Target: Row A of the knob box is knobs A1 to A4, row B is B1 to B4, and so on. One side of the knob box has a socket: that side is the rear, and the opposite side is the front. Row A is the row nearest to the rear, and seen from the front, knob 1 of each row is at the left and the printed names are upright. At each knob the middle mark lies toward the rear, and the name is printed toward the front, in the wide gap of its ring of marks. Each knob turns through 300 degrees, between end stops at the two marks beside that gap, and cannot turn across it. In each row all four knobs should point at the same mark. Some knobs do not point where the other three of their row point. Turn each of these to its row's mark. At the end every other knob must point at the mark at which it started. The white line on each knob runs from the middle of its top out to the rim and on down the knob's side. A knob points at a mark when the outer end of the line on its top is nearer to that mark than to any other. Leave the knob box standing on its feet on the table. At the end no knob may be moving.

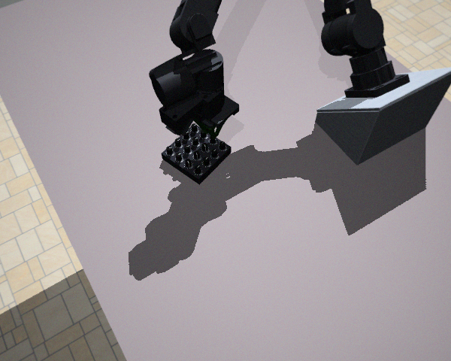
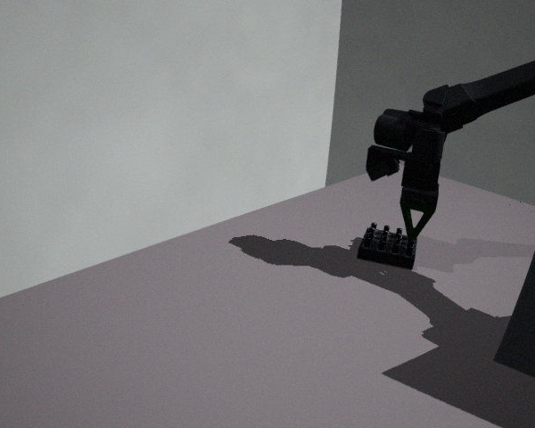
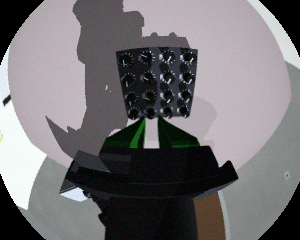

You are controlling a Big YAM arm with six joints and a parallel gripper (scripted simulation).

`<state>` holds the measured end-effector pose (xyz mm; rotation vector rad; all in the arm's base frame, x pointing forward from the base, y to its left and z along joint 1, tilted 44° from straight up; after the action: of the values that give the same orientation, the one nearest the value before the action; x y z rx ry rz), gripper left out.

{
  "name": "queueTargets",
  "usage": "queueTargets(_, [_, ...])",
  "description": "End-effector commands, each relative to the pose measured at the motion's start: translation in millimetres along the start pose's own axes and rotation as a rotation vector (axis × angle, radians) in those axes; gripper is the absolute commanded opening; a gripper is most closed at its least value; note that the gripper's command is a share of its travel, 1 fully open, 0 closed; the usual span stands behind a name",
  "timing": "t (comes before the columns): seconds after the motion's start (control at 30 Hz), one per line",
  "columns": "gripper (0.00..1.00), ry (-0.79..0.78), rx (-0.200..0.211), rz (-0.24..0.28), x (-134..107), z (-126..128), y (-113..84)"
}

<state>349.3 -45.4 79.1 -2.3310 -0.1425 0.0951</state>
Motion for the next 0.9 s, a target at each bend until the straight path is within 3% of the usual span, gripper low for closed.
queueTargets(0.0, [0.18, 0.0, -0.003, -0.01, 6.2, 0.9, 1.1])
queueTargets(0.4, [0.18, 0.026, -0.003, -0.037, 7.1, -7.6, -7.4])
queueTargets(0.87, [0.18, 0.023, -0.003, -0.033, 5.2, -7.0, -6.8])
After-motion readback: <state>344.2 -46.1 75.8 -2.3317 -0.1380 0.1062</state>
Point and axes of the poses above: the point where the finger pads meet when closed, its own y axis out along the fingers, its own z axis across the jaws, x = y × z, the point moved 4 cm from there along -y, back along the fingers, and after that the axes turned 15 degrees about y, right-handed, at the moved point
